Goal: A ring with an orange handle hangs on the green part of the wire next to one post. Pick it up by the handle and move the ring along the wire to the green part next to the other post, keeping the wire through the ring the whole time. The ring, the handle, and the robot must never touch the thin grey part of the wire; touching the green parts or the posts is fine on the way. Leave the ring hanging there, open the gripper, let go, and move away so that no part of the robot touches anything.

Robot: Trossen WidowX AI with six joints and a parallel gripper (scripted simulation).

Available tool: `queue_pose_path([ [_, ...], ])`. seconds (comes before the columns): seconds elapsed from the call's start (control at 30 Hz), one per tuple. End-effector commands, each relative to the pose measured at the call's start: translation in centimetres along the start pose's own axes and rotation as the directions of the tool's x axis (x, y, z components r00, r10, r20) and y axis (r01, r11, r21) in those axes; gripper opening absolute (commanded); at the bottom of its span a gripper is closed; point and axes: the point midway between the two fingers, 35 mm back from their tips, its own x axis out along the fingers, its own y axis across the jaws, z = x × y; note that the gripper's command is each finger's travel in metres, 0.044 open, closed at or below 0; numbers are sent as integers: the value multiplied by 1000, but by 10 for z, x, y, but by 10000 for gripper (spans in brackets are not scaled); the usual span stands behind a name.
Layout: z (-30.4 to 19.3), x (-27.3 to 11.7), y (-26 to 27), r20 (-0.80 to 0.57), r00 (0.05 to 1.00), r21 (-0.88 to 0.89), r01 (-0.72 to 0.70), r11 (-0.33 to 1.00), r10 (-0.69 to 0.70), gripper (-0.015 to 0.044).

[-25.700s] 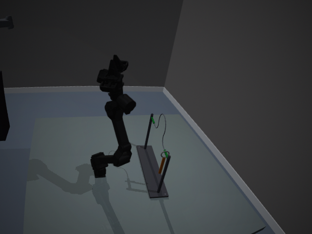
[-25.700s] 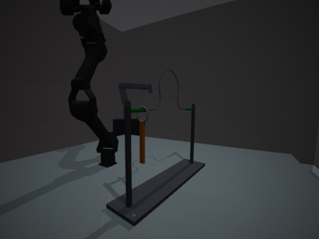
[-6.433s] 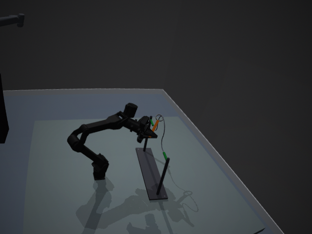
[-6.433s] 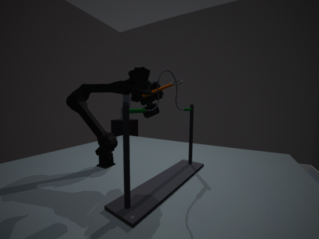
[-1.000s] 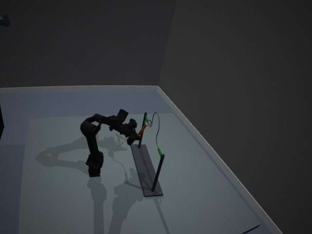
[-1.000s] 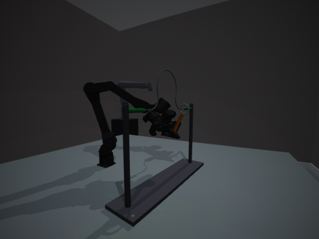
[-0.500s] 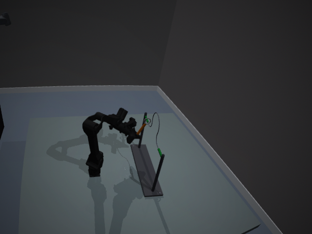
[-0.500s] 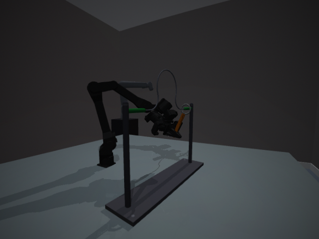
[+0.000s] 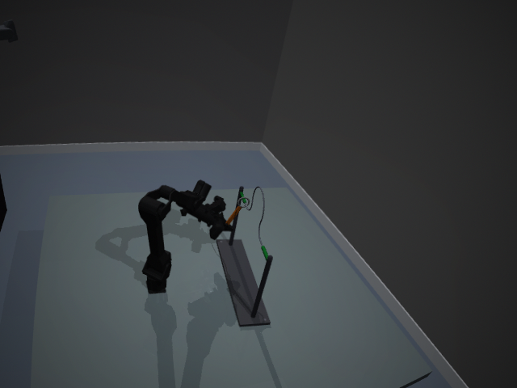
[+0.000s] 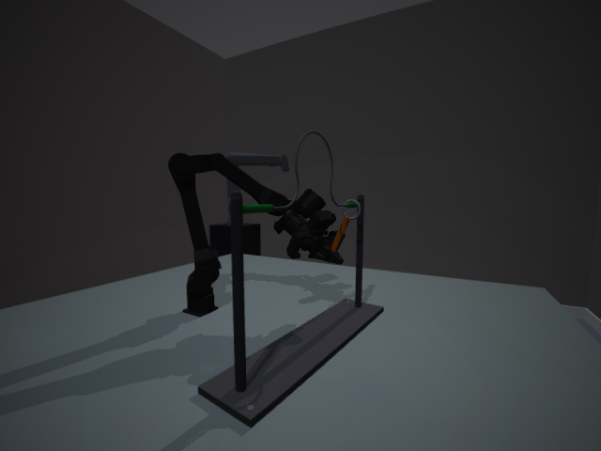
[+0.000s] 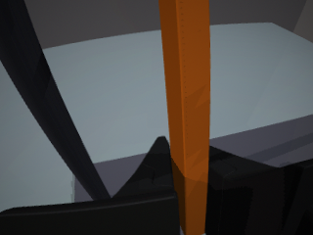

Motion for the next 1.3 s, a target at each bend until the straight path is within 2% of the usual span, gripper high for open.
queue_pose_path([
  [0.0,-2,1,-1,2,1000,3,3,1000,-3,-150],
  [0.6,-2,1,-1,2,1000,3,3,1000,-3,-150],
  [1.0,-2,-1,0,0,1000,0,2,1000,-2,160],
  [1.27,-3,-30,1,-7,1000,3,4,1000,-4,160],
])
